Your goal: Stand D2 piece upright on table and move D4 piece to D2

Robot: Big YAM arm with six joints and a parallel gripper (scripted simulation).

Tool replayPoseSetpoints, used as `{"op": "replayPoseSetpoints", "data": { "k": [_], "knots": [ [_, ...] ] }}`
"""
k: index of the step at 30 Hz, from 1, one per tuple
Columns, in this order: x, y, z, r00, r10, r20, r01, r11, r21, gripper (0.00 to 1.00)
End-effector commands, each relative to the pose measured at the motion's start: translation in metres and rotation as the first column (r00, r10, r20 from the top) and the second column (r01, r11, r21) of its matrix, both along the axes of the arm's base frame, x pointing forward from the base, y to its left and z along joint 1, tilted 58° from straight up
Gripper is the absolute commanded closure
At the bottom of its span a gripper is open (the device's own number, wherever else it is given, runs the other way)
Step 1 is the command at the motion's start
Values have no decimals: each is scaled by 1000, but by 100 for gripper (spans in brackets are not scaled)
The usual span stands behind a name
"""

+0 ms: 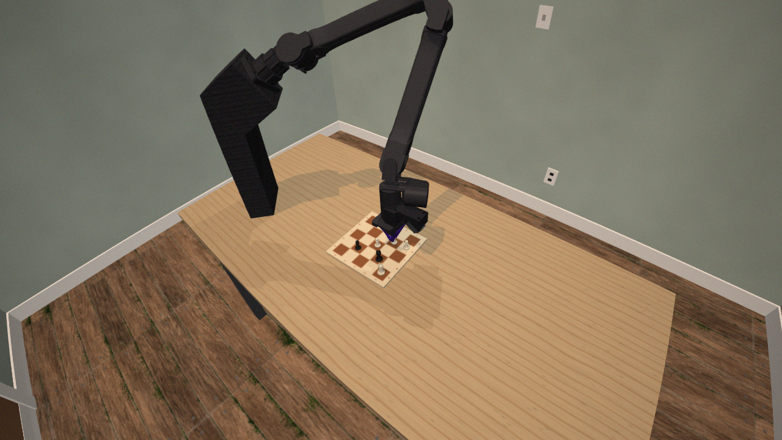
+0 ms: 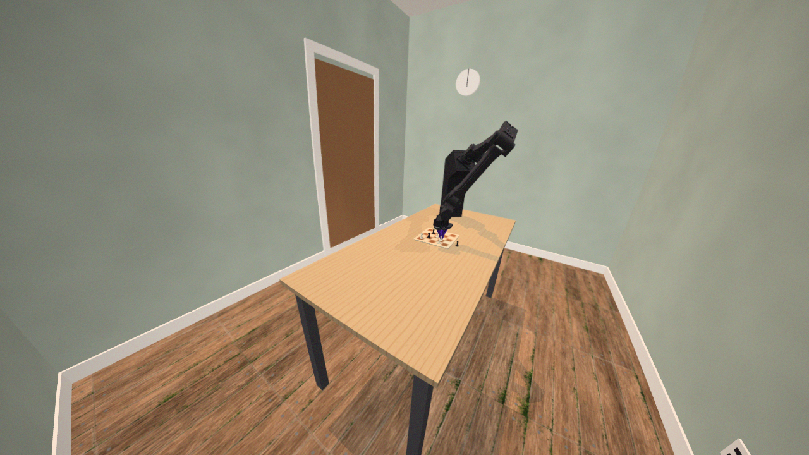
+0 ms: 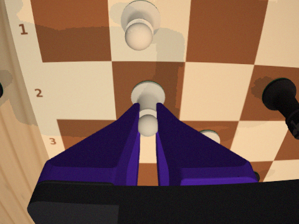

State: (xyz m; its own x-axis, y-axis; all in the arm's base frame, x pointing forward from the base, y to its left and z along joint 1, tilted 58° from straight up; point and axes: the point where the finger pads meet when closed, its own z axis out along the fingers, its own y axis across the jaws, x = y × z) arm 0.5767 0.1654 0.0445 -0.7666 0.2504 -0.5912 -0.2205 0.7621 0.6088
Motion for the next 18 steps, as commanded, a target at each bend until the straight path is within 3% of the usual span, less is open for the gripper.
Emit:
{"op": "replayPoseSetpoints", "data": {
  "k": [1, 3, 4, 9, 10, 12, 13, 17, 18],
  "knots": [
    [1, -1, 0, 1000, -8, 5, 8, 1000, 3, 100],
    [1, -1, 0, 1000, -8, 5, 8, 1000, 3, 100],
    [1, -1, 0, 1000, -8, 5, 8, 1000, 3, 93],
    [1, -1, 0, 1000, -8, 5, 8, 1000, 2, 87],
    [1, -1, 0, 1000, -8, 5, 8, 1000, 2, 80],
    [1, -1, 0, 1000, -8, 5, 8, 1000, 2, 80],
    [1, -1, 0, 1000, -8, 5, 8, 1000, 2, 74],
    [1, -1, 0, 1000, -8, 6, 8, 1000, 2, 74],
    [1, -1, 0, 1000, -8, 6, 8, 1000, 2, 67]
  ]
}}
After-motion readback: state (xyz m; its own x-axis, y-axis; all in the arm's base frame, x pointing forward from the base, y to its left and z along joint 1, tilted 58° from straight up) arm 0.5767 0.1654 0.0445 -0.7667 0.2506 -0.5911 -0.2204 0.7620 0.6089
